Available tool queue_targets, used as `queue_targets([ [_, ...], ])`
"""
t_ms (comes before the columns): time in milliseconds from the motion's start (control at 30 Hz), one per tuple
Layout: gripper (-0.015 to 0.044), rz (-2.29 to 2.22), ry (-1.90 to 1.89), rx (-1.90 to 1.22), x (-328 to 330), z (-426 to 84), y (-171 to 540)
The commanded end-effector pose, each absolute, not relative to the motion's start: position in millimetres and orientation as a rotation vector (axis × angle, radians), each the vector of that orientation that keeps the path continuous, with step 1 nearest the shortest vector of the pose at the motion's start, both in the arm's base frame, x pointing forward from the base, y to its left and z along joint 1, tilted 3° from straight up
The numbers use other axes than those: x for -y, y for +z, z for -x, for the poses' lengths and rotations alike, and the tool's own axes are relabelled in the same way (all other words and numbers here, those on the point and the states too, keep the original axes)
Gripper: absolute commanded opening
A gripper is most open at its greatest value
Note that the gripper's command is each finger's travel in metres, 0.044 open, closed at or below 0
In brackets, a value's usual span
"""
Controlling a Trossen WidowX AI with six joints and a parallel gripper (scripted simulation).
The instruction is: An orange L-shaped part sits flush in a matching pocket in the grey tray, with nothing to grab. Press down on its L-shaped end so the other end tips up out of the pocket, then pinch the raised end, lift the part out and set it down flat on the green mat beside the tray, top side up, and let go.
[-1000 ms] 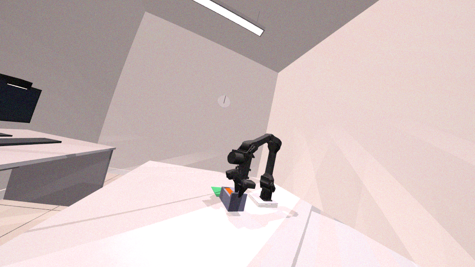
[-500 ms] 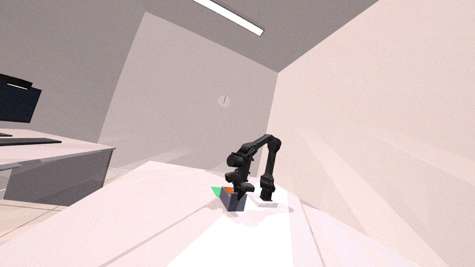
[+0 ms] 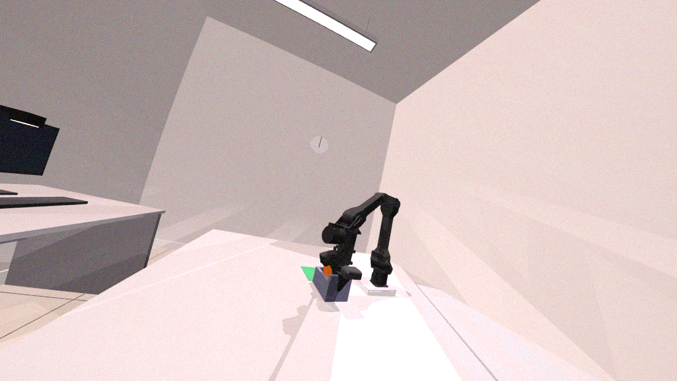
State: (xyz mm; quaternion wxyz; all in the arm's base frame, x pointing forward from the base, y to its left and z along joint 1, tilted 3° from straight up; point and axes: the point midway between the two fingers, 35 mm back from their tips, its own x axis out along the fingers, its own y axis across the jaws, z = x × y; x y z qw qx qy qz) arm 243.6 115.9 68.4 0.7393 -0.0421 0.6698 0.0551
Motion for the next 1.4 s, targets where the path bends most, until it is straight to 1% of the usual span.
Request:
queue_targets([
  [0, 0.018, 0.097, 0.118, -1.49, -115, -241, 62],
  [333, 0.018, 0.097, 0.118, -1.49, -115, -241, 62],
  [900, 0.018, 0.096, 0.119, -1.49, -127, -238, 82],
  [1033, 0.018, 0.096, 0.119, -1.489, -124, -239, 110],
  [1200, 0.018, 0.097, 0.118, -1.49, -113, -233, 169],
  [1367, 0.018, 0.097, 0.118, -1.49, -113, -232, 172],
])
